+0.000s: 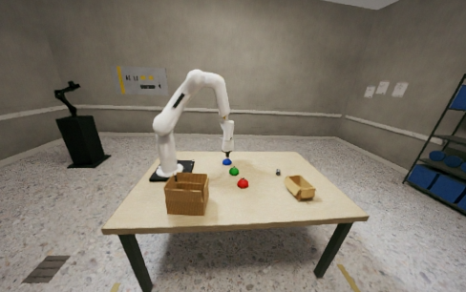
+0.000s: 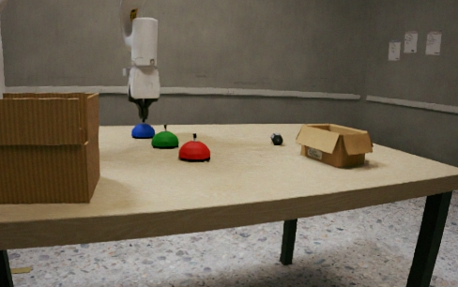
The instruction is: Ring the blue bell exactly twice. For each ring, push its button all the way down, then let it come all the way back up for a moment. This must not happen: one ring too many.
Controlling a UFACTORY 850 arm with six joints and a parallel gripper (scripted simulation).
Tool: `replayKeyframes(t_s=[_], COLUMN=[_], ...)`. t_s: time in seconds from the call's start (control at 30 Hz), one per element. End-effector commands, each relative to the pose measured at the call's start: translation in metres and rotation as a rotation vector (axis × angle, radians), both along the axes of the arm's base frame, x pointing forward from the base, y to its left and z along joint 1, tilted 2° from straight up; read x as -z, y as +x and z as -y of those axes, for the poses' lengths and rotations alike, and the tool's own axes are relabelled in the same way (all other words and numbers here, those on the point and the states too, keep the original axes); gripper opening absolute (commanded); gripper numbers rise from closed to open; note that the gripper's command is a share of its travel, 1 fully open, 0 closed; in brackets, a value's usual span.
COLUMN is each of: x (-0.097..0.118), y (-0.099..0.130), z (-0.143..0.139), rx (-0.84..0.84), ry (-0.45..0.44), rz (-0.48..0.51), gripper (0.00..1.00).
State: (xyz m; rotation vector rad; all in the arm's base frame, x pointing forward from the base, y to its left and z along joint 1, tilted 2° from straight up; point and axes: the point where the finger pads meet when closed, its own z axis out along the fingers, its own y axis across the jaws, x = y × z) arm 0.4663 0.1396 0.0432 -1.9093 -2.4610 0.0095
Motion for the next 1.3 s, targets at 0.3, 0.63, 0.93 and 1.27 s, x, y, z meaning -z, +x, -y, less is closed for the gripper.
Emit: replayKeyframes(t_s=[0.3,0.63,0.93,1.27], x=[0.0030,0.0030,0.0030,0.0025], y=[0.0007,0.0007,0.0007,0.0007], z=[-0.0003,-0.0003,-0.0003,-0.0003], rx=[0.000,0.000,0.000,0.000], ry=[0.001,0.001,0.001,0.001], rz=[0.002,0.002,0.002,0.002], gripper=[0.00,0.00,0.00,0.00])
